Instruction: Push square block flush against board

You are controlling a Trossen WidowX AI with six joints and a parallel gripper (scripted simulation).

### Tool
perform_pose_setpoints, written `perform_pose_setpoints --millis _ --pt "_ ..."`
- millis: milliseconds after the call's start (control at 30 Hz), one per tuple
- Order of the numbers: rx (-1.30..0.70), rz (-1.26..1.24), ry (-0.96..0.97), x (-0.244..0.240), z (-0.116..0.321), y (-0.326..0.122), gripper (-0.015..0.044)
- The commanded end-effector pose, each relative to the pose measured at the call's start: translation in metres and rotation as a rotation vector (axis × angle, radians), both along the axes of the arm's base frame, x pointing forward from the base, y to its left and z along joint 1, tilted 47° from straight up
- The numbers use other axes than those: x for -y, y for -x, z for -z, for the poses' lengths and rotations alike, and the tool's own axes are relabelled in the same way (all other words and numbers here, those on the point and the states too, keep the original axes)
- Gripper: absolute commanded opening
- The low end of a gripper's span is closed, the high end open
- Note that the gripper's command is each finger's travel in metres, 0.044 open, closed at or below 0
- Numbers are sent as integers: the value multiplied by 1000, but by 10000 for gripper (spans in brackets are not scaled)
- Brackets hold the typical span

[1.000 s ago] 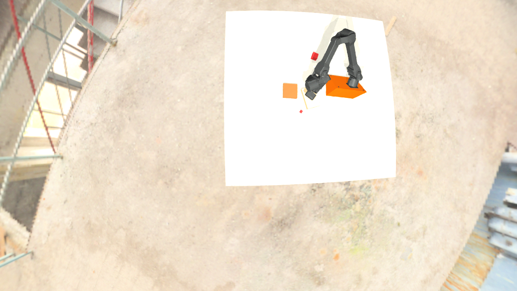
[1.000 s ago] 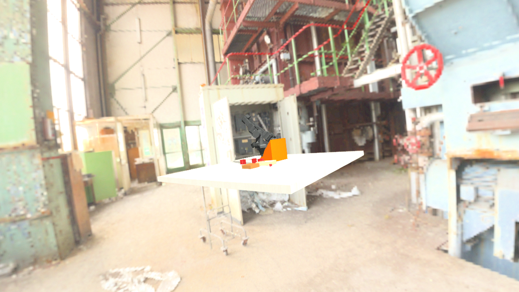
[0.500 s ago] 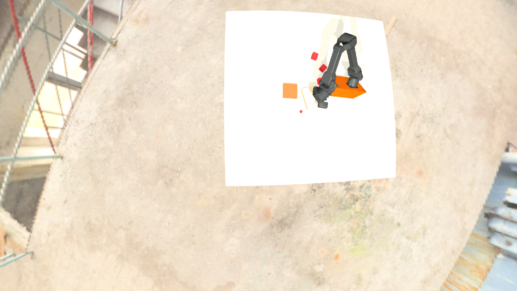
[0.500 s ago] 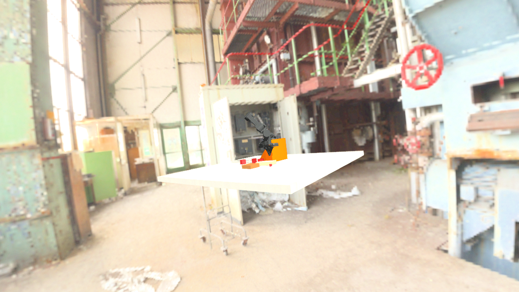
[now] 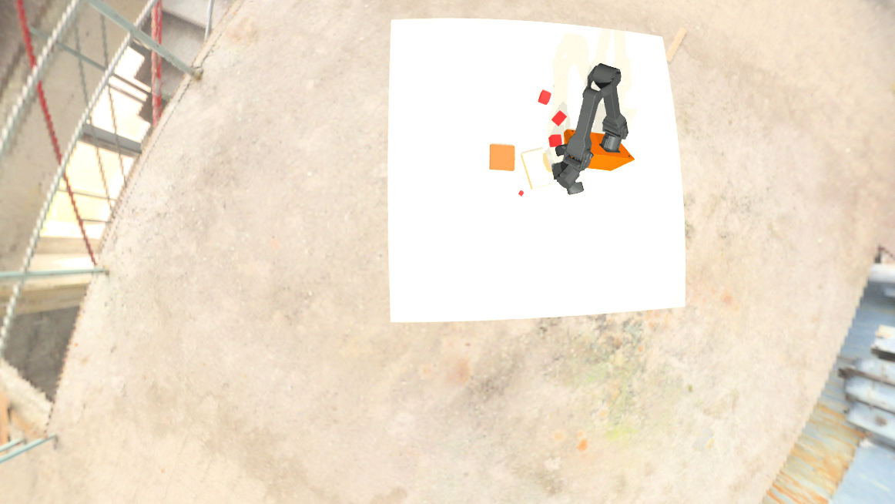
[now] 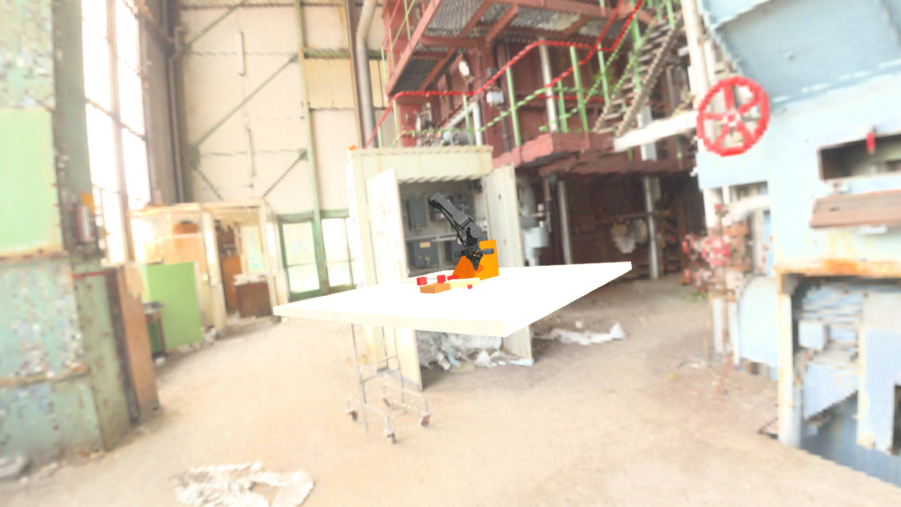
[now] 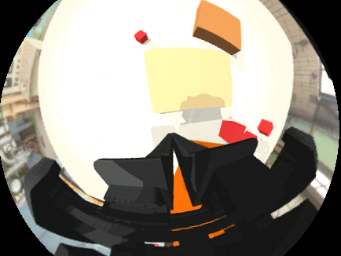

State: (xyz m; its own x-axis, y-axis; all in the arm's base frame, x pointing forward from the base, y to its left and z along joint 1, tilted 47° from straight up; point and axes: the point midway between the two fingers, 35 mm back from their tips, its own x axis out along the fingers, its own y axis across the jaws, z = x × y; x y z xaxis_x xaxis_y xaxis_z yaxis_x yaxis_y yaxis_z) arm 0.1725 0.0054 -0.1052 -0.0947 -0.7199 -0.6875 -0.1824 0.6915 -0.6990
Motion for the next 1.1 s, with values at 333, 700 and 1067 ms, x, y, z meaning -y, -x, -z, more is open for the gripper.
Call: perform_pose_setpoints --millis 333,700,1067 --pt "-23 -18 3 40 38 10 0" --pt "-23 -18 2 39 41 2 0" --pt "-22 -18 1 37 44 -10 0"
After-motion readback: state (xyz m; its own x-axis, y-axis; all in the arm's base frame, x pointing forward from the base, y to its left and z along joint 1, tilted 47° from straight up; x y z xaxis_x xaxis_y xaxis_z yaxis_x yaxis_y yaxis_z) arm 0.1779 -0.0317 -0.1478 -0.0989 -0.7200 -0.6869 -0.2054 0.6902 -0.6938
